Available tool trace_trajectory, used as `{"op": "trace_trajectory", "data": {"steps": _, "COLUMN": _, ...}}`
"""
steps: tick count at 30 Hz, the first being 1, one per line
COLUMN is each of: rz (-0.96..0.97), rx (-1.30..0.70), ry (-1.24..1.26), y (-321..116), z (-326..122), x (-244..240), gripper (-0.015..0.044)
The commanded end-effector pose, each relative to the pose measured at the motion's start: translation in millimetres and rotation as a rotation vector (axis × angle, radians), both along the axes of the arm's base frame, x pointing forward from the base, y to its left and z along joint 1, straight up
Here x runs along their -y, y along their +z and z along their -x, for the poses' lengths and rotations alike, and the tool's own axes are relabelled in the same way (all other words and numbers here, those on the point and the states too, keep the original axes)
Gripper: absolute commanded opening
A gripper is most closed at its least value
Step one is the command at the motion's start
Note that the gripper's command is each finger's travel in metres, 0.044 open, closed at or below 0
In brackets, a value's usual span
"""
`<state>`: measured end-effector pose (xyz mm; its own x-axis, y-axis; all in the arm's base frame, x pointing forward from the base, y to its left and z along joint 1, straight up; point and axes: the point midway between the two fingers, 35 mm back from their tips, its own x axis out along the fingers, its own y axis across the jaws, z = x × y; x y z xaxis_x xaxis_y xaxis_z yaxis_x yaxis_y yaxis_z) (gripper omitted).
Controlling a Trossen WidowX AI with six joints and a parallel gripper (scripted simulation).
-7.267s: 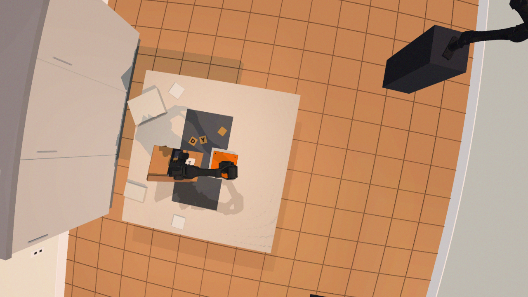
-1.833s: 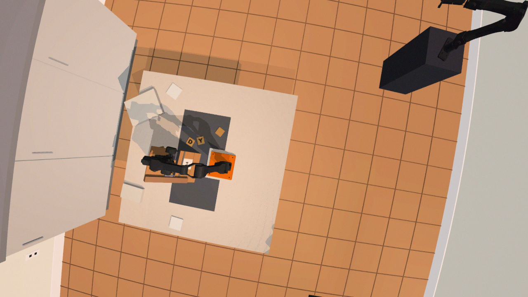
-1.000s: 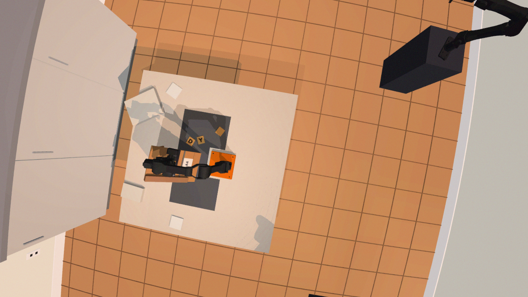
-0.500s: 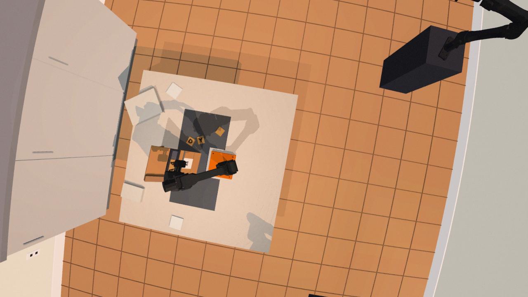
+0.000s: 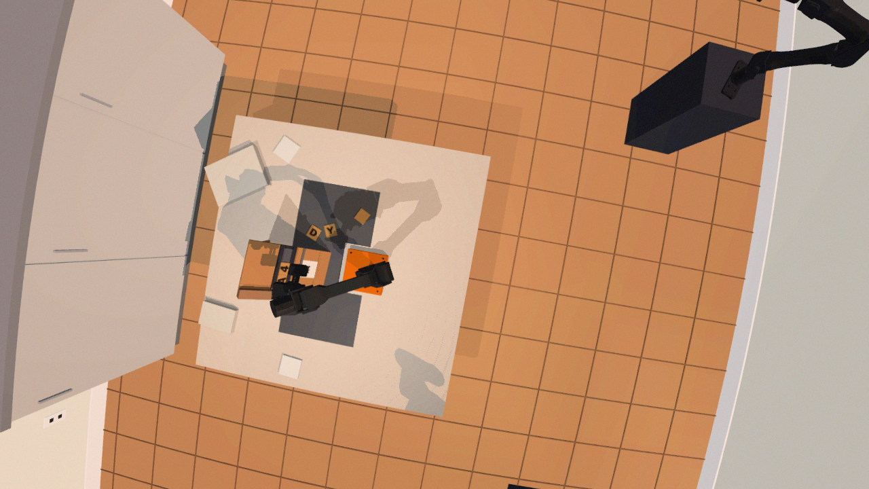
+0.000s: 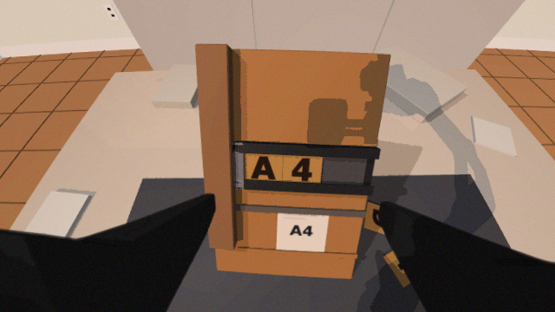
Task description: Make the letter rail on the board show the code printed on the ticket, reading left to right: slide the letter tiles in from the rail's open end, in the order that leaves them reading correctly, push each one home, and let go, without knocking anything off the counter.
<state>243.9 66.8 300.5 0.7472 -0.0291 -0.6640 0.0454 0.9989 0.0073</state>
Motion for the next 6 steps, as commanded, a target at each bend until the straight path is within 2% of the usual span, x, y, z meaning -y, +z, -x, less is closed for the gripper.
{"op": "trace_trajectory", "data": {"steps": 1, "rz": -0.002, "rx": 0.004, "ry": -0.006, "y": 0.4, "z": -0.2, "x": 0.4, "gripper": 0.044}}
{"op": "trace_trajectory", "data": {"steps": 6, "rz": -0.002, "rx": 0.004, "ry": -0.006, "y": 0.4, "z": -0.2, "x": 0.4, "gripper": 0.044}}
